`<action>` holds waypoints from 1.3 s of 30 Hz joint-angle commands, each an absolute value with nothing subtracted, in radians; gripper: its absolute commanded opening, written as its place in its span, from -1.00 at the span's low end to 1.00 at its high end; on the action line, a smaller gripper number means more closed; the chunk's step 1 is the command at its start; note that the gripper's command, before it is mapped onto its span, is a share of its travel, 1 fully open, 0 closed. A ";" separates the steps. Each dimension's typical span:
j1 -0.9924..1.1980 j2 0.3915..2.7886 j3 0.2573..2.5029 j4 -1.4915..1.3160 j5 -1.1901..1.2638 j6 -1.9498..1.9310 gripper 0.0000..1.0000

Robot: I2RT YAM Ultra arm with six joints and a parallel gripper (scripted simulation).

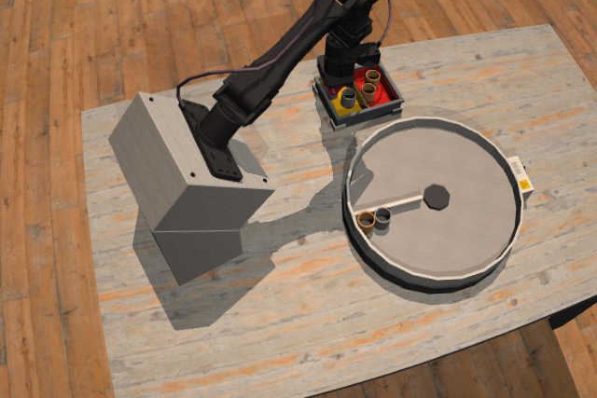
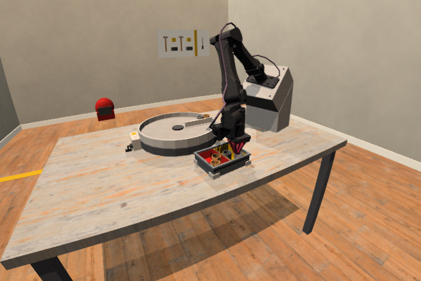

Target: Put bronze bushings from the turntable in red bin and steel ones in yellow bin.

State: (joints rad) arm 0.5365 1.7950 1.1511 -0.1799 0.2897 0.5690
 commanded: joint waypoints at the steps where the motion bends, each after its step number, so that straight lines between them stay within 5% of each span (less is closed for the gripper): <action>1: 0.537 1.778 1.156 -0.178 0.283 0.564 -1.00; 39: 0.538 1.773 1.177 -0.185 0.284 0.565 -1.00</action>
